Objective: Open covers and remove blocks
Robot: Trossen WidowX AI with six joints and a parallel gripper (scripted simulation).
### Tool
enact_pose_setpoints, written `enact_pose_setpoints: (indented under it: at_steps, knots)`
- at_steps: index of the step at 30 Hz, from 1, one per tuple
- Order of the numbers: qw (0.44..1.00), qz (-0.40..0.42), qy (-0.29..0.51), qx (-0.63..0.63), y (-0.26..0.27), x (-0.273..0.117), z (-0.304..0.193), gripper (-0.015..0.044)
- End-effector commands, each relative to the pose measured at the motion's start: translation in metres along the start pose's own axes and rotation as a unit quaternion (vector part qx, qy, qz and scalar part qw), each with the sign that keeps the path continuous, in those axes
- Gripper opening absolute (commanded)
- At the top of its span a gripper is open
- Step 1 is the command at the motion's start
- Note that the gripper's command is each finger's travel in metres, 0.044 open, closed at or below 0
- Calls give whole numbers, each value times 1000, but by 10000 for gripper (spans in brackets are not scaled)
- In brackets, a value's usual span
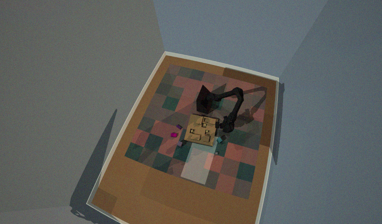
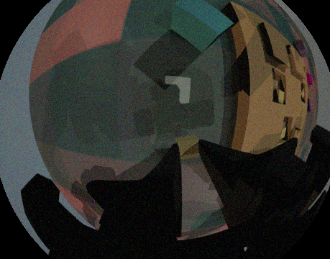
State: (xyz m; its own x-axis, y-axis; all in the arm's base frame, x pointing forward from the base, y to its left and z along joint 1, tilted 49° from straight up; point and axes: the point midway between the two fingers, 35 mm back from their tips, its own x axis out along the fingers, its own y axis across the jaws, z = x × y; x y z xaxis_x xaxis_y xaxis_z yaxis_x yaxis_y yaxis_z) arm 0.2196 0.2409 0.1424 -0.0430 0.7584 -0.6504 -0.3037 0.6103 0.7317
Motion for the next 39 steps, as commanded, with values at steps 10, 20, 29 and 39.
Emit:
enact_pose_setpoints:
  at_steps: [10,20,29,39]
  knots:
    - [1000,0,2,7,-1,23,-5,80]
    - [1000,4,0,3,2,24,-5,133]
    - [1000,4,0,3,2,24,-5,369]
    - [1000,0,2,3,-1,1,-2,440]
